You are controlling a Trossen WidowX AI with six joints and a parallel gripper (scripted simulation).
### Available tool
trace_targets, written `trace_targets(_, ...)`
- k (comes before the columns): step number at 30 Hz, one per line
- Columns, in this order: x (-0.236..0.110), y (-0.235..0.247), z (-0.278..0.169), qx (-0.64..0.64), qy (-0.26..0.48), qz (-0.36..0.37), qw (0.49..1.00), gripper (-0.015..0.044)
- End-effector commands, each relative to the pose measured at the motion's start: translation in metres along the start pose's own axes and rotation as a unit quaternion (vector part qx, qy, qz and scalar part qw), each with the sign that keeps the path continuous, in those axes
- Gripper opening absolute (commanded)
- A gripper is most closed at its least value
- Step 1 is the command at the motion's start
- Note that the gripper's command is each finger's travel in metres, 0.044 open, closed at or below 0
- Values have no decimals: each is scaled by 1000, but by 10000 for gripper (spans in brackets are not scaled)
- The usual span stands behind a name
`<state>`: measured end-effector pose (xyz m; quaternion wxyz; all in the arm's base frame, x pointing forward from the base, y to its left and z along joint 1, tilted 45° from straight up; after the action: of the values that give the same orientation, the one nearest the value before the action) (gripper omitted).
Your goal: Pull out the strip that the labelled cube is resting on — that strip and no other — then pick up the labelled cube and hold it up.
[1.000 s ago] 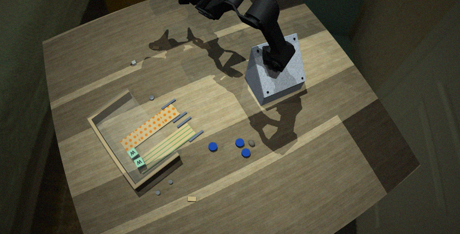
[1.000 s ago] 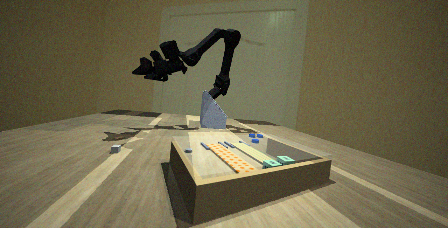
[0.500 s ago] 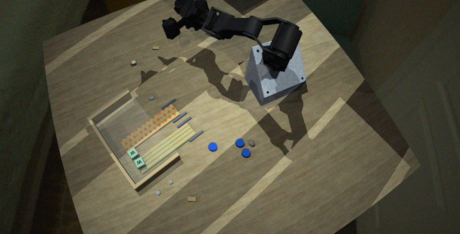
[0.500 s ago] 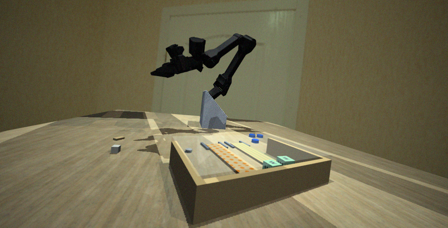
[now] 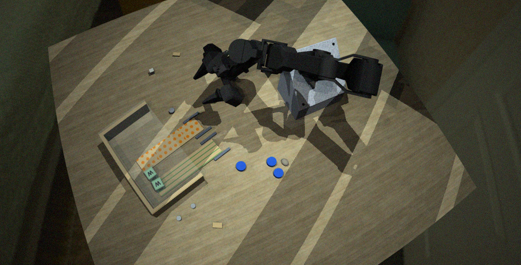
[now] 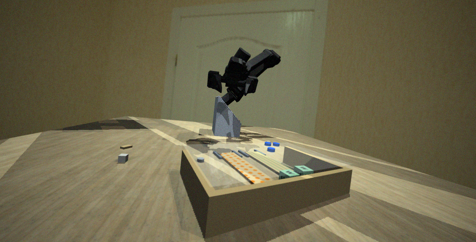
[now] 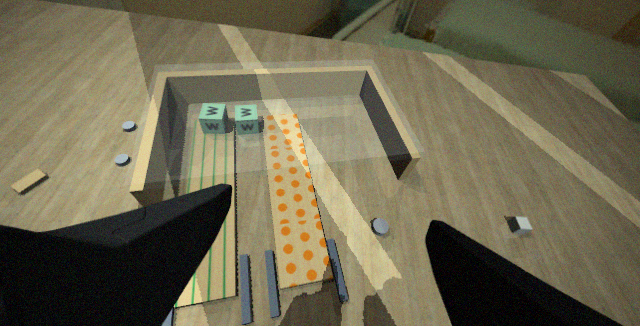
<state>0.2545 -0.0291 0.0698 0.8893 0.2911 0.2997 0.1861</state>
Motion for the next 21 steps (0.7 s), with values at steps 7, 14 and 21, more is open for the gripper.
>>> trace_targets(7,-2,12,-3,-26,4,38,999,400)
trace_targets(14,10,13,1,-31,34,42,998,295)
trace_targets(21,70,33,13,-68,190,65,977,111)
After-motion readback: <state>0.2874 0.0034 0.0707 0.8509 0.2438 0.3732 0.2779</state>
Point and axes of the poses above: the point midway between the two fingers, 35 mm back from their tips, its own x axis out along the fingers, its own y axis across the jaws, z = x × y, the point moved 9 cm from there along -x, back along the fingers, and after that the axes turned 7 degrees about -x, right-handed, at the moved point
